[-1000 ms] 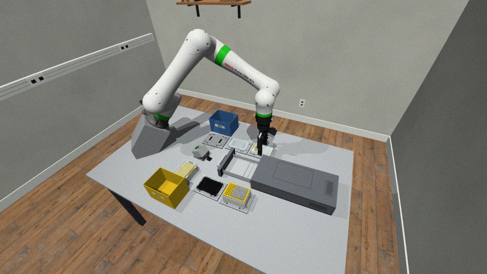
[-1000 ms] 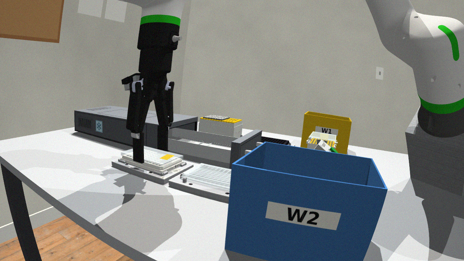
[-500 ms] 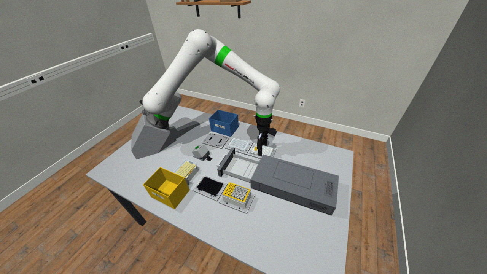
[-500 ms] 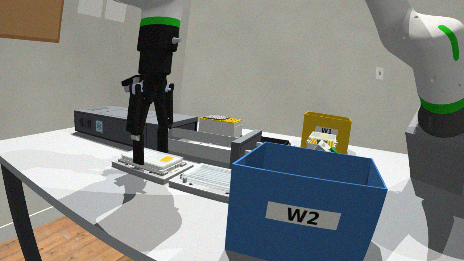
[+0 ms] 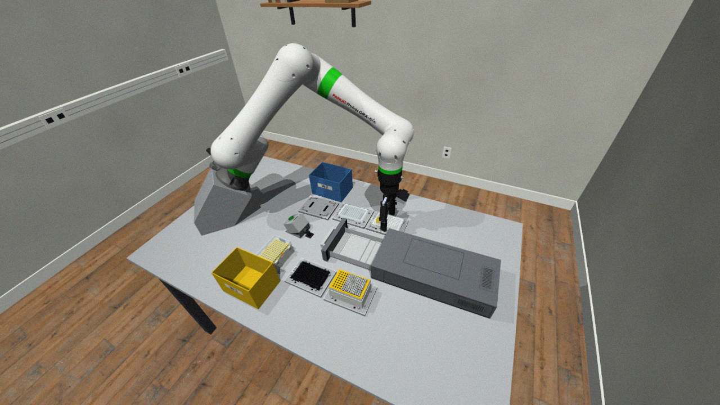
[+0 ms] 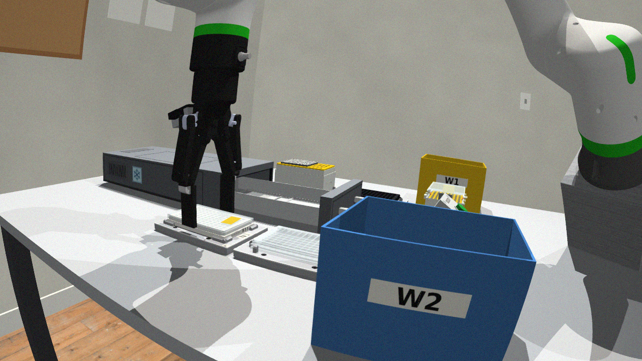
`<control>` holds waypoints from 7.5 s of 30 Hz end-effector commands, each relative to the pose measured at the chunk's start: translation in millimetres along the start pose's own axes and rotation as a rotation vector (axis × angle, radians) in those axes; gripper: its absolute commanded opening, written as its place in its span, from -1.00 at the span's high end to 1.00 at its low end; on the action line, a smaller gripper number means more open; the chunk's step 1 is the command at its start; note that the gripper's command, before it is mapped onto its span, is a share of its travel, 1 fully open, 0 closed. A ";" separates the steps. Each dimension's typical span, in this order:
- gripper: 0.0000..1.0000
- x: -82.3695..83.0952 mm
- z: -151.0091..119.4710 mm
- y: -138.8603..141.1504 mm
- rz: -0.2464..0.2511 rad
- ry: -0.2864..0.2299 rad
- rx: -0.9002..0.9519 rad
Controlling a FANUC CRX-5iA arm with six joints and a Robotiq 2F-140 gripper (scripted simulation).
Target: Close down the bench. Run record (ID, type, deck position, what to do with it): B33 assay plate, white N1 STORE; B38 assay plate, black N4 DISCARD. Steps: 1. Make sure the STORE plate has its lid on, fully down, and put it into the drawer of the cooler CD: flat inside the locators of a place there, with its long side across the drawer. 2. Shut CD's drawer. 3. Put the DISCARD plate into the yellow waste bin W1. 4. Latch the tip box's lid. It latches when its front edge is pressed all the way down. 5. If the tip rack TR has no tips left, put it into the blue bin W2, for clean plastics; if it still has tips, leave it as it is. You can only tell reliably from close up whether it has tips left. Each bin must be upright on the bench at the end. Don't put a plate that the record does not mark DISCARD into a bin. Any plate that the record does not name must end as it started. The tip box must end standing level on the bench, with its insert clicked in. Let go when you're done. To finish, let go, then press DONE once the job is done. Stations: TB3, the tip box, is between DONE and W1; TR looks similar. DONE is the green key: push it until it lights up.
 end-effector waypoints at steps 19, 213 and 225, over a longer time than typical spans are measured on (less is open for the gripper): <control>-0.40 1.2 0.7 -0.1 0.000 0.002 0.000; -0.40 27.6 0.6 -0.2 0.000 0.002 0.001; -0.40 15.5 0.6 -0.2 0.000 0.002 0.001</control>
Point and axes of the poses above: the point where the finger pads meet when closed, its own x axis back along the fingers, its own y axis across the jaws, z = x × y, the point moved 7 cm from there along x, back along the fingers, and after that the axes turned 7 degrees about -x, right-handed, at the moved point
